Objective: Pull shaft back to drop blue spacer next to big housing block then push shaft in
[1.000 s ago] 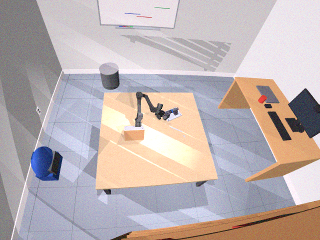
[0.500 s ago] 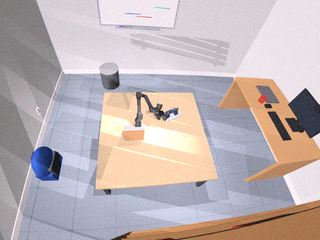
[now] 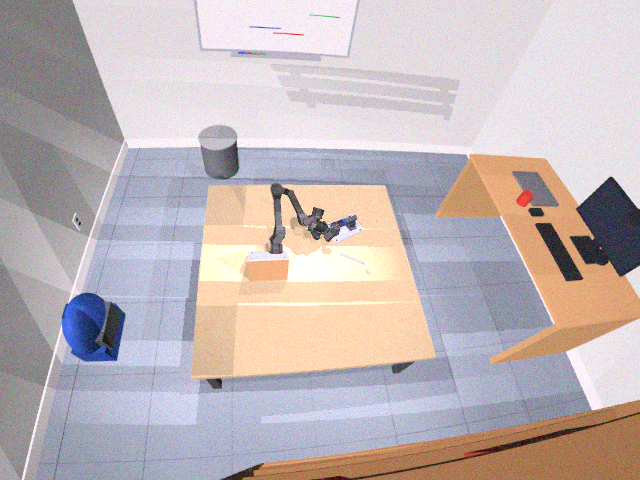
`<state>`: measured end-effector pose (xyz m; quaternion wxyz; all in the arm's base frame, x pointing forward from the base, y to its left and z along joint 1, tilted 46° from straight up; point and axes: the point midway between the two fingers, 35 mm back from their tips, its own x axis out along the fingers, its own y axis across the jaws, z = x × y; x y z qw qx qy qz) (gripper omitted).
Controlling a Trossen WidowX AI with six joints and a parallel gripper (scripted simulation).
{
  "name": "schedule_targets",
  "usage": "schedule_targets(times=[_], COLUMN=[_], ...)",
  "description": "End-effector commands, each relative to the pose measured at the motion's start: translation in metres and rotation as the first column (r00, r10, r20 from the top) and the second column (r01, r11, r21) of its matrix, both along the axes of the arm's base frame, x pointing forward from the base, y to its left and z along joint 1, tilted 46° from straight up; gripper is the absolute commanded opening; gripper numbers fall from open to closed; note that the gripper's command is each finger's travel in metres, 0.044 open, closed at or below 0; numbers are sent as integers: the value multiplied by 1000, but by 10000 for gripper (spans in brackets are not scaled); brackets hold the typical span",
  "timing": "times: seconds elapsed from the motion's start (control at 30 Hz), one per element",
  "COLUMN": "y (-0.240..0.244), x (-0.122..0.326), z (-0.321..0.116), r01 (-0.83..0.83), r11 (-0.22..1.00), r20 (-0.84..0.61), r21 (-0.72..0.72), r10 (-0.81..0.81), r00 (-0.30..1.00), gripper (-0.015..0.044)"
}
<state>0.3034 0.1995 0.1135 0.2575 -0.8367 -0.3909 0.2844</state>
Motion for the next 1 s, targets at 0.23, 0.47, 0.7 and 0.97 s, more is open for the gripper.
schedule_targets(times=[0.23, 0.47, 0.7, 0.97], y=[-1, -1, -1, -2], x=[-2, -2, -3, -4], z=[0, 0, -1, -1], r01=[0, 0, 0, 0], r11=[1000, 1000, 1000, 1000], r20=[0, 0, 0, 0], r21=[1, 1, 1, 1], r10=[0, 0, 0, 0], r00=[1000, 1000, 1000, 1000], gripper=[0, 0, 0, 0])
